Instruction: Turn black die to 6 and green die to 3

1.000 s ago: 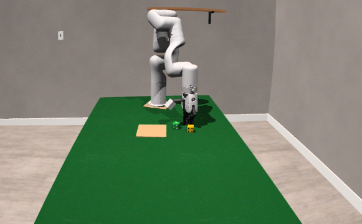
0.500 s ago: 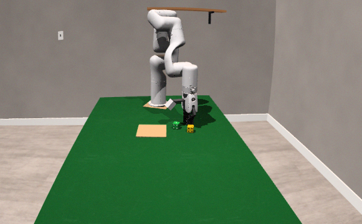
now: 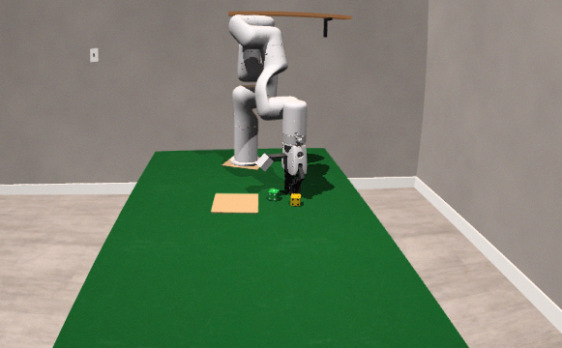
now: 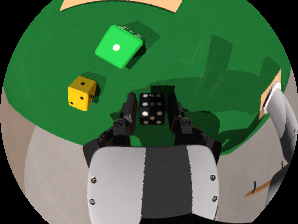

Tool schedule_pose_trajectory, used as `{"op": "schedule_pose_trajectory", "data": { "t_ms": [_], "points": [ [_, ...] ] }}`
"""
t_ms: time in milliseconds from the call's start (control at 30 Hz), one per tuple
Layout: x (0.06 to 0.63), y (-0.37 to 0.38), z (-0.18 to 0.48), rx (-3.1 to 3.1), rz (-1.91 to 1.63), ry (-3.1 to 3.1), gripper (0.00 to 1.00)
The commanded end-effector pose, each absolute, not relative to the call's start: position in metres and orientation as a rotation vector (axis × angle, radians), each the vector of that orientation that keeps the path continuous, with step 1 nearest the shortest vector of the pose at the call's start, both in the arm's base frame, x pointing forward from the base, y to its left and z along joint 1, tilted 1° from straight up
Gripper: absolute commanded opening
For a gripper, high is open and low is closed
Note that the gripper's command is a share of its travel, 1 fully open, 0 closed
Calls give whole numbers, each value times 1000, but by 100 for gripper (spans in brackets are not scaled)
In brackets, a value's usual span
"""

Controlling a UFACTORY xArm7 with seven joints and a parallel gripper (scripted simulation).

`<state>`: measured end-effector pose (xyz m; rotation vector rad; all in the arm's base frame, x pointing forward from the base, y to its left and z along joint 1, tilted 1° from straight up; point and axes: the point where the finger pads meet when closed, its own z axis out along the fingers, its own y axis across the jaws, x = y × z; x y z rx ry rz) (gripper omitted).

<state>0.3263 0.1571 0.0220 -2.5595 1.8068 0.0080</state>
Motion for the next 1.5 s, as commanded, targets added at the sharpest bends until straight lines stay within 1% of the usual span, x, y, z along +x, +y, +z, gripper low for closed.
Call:
{"op": "schedule_pose_trajectory", "data": {
  "t_ms": [0, 33, 67, 1233, 1467],
  "points": [
    [328, 158, 23, -2557, 5, 1805, 47],
    [328, 158, 23, -2557, 5, 1805, 47],
    [328, 158, 23, -2557, 5, 1805, 27],
    [328, 158, 24, -2557, 5, 1805, 27],
    [328, 157, 51, -2557, 5, 1805, 27]
  ]
}}
